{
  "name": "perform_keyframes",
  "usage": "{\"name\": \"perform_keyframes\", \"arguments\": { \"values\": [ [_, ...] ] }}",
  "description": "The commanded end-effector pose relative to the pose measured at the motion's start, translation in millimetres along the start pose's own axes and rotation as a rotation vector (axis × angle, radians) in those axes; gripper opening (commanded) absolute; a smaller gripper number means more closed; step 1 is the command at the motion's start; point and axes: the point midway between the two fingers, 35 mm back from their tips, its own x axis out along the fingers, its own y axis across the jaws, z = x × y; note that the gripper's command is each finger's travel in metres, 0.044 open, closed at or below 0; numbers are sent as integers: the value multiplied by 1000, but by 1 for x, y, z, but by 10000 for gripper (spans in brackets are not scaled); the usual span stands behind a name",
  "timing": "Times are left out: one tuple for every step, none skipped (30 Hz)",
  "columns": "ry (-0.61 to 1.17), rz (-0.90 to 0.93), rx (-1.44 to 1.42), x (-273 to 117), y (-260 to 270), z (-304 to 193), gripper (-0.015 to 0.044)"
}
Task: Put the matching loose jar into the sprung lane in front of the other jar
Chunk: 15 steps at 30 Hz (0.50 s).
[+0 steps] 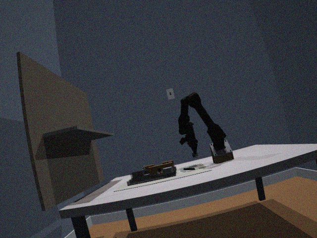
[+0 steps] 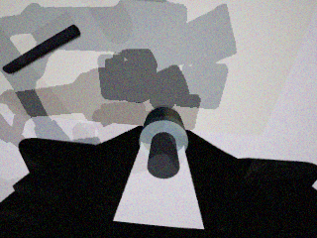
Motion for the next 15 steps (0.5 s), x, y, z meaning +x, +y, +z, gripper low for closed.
{"name": "perform_keyframes", "arguments": {
  "values": [
    [-6, -15, -7, -34, 2, 0, 0],
    [-6, -15, -7, -42, 4, -1, 0],
    [-5, -15, -7, -48, 6, -2, 0],
    [-5, -15, -7, -52, 7, -3, 0],
    [-5, -14, -7, -53, 7, -3, 0],
    [-5, -14, -7, -53, 7, -3, 0],
    [-5, -14, -7, -53, 7, -3, 0],
    [-5, -14, -7, -53, 7, -3, 0],
    [-5, -15, -7, -53, 7, -3, 0],
    [-5, -16, -5, -53, 8, -2, 0],
    [-6, -17, -3, -53, 8, 0, 0],
    [-6, -19, -1, -52, 9, 2, 0],
    [-7, -22, 3, -52, 10, 5, 0],
    [-7, -25, 7, -51, 12, 9, 0],
    [-8, -28, 12, -50, 13, 13, 0]
  ]
}}
